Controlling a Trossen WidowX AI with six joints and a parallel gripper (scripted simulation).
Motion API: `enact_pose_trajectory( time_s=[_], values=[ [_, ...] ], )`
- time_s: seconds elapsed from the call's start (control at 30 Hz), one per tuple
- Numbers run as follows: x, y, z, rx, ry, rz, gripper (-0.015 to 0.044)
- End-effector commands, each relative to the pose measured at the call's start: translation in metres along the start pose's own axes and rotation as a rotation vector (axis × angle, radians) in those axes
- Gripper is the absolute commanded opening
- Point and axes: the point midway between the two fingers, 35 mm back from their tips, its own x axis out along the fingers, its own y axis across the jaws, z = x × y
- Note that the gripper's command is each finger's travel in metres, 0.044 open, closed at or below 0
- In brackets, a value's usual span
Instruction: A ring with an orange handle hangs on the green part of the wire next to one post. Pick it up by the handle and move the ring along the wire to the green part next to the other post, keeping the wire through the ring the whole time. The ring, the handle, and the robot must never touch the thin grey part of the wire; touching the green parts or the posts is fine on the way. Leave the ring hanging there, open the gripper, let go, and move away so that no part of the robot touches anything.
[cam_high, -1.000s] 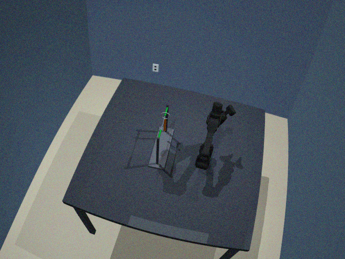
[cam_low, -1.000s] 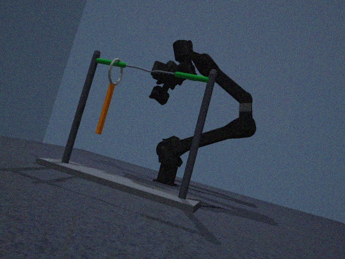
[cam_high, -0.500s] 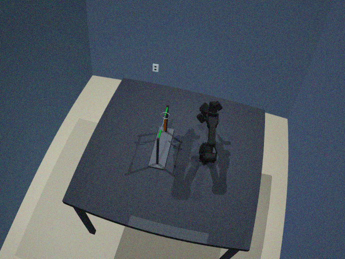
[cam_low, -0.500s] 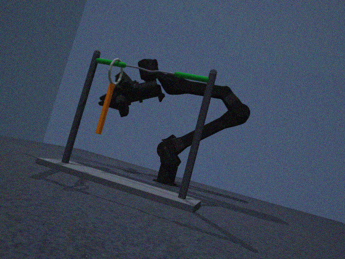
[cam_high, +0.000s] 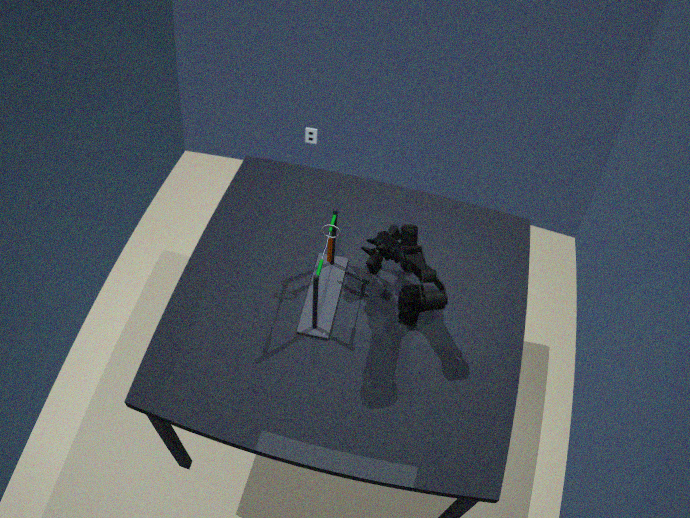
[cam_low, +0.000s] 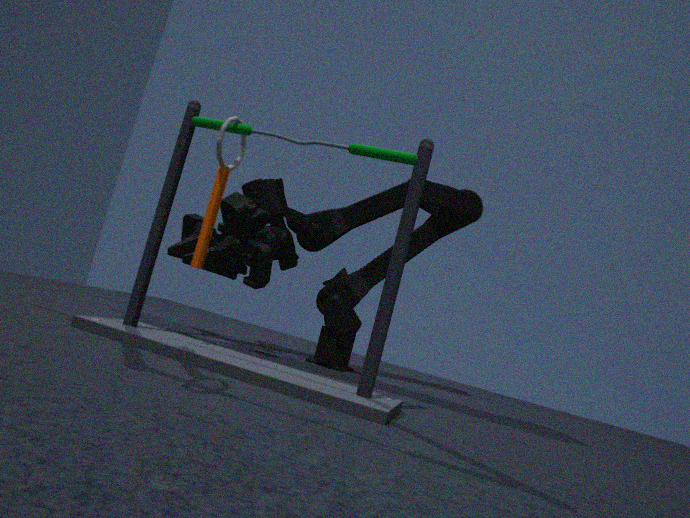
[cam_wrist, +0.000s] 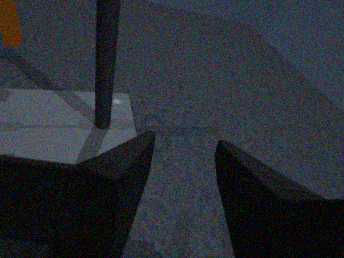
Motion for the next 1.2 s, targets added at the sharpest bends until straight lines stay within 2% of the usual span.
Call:
enact_pose_trajectory(
  time_s=[0.0, 0.1, 0.17, 0.37, 0.73, 1.17],
  values=[
    [0.006, 0.048, -0.011, 0.049, -0.073, 0.197, 0.0160],
    [0.002, 0.086, -0.018, 0.086, -0.124, 0.359, 0.0160],
    [0.000, 0.095, -0.020, 0.094, -0.135, 0.397, 0.0160],
    [0.002, 0.095, -0.017, 0.091, -0.136, 0.396, 0.0160],
    [0.025, 0.101, 0.033, 0.070, -0.209, 0.378, 0.0160],
    [0.036, 0.103, 0.038, 0.069, -0.210, 0.378, 0.0160]
  ],
)
